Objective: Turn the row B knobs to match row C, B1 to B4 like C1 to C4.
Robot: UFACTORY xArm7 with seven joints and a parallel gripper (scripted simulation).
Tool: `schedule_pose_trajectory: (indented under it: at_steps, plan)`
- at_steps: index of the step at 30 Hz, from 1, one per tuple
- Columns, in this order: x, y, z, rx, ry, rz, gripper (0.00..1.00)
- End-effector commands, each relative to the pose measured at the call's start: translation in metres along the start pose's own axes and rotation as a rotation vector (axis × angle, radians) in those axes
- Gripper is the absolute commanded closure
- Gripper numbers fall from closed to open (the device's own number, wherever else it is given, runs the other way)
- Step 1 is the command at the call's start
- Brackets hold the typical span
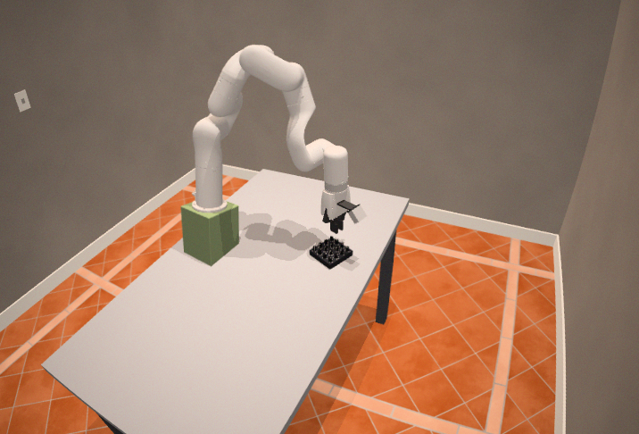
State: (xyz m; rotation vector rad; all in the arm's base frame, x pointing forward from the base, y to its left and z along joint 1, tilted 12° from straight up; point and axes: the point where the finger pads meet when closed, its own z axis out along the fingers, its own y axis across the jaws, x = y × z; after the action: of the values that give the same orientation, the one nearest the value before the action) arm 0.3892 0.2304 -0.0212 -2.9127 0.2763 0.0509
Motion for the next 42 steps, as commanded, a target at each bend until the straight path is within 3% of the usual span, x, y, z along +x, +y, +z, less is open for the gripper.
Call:
schedule_pose_trajectory:
  at_steps: [1,27,42]
  plan:
    - [0.001,-0.001,0.003,0.002,0.003,0.0,0.81]
    - [0.001,0.0,0.032,0.002,0.003,0.0,0.81]
    - [0.001,0.0,0.037,0.002,0.003,0.0,0.81]
